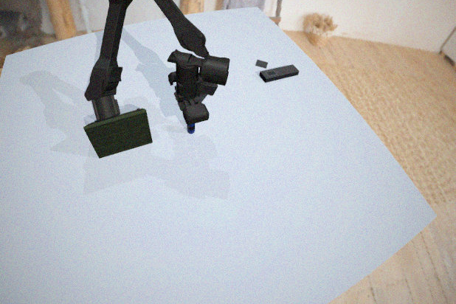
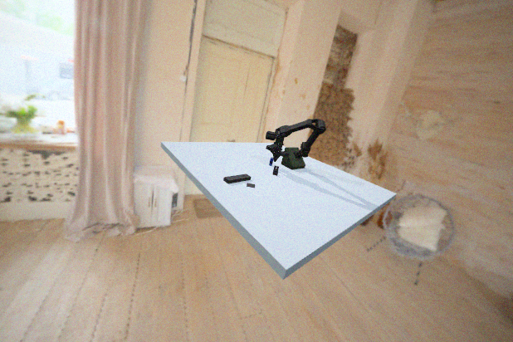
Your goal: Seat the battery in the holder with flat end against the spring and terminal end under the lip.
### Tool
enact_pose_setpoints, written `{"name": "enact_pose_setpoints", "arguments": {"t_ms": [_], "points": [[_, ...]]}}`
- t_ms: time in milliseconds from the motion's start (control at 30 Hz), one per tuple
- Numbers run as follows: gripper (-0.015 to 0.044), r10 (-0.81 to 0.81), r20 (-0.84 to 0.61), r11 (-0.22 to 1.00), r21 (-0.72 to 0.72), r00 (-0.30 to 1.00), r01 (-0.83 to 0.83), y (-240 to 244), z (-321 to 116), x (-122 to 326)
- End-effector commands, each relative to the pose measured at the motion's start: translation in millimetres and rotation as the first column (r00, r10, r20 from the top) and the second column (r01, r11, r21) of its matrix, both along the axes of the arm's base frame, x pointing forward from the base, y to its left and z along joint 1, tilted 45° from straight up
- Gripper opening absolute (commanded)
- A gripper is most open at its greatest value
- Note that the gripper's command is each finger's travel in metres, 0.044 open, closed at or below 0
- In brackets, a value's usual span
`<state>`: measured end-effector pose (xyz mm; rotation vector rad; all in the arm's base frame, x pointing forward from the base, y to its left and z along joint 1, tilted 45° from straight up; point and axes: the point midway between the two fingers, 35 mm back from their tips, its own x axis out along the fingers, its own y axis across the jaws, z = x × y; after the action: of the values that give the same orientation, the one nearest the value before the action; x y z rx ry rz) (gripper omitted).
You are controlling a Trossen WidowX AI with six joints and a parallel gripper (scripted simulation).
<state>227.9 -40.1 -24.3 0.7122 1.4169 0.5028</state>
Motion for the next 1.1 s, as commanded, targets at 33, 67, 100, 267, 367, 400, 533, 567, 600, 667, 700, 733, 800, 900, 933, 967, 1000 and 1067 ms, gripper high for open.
{"name": "enact_pose_setpoints", "arguments": {"t_ms": [33,67,100,267,367,400,533,567,600,667,700,733,800,900,933,967,1000,1067], "points": [[0.0000,0.002,0.006,1.000,-0.009,1.000,-0.002,-7.7,-5.4,1.7],[0.0000,0.002,0.006,1.000,-0.009,1.000,-0.002,-8.9,-6.5,1.7],[0.0000,0.002,0.006,1.000,-0.009,1.000,-0.002,-10.1,-7.6,1.6],[0.0000,0.002,0.006,1.000,-0.010,1.000,-0.002,-16.0,-13.3,1.0],[0.0000,0.002,0.006,1.000,-0.010,1.000,-0.002,-19.5,-16.7,0.5],[0.0000,0.002,0.006,1.000,-0.010,1.000,-0.002,-20.7,-17.9,0.4],[0.0000,0.002,0.007,1.000,-0.010,1.000,-0.002,-25.3,-22.6,-0.5],[0.0000,0.003,0.007,1.000,-0.010,1.000,-0.002,-26.4,-23.8,-0.7],[0.0000,0.003,0.007,1.000,-0.010,1.000,-0.002,-27.6,-24.9,-0.9],[0.0000,0.003,0.007,1.000,-0.010,1.000,-0.003,-29.8,-27.3,-1.4],[0.0000,0.003,0.007,1.000,-0.010,1.000,-0.003,-31.0,-28.5,-1.7],[0.0000,0.003,0.007,1.000,-0.010,1.000,-0.003,-32.1,-29.7,-2.0],[0.0000,0.003,0.007,1.000,-0.010,1.000,-0.003,-34.3,-32.1,-2.6],[0.0000,0.003,0.007,1.000,-0.010,1.000,-0.003,-37.6,-35.8,-3.6],[0.0000,0.003,0.007,1.000,-0.010,1.000,-0.003,-38.7,-37.0,-3.9],[0.0000,0.003,0.007,1.000,-0.009,1.000,-0.003,-39.6,-38.0,-4.2],[0.0000,0.003,0.007,1.000,-0.009,1.000,-0.003,-40.1,-38.6,-4.4],[0.0000,0.003,0.007,1.000,-0.009,1.000,-0.003,-40.3,-38.8,-4.4]]}}
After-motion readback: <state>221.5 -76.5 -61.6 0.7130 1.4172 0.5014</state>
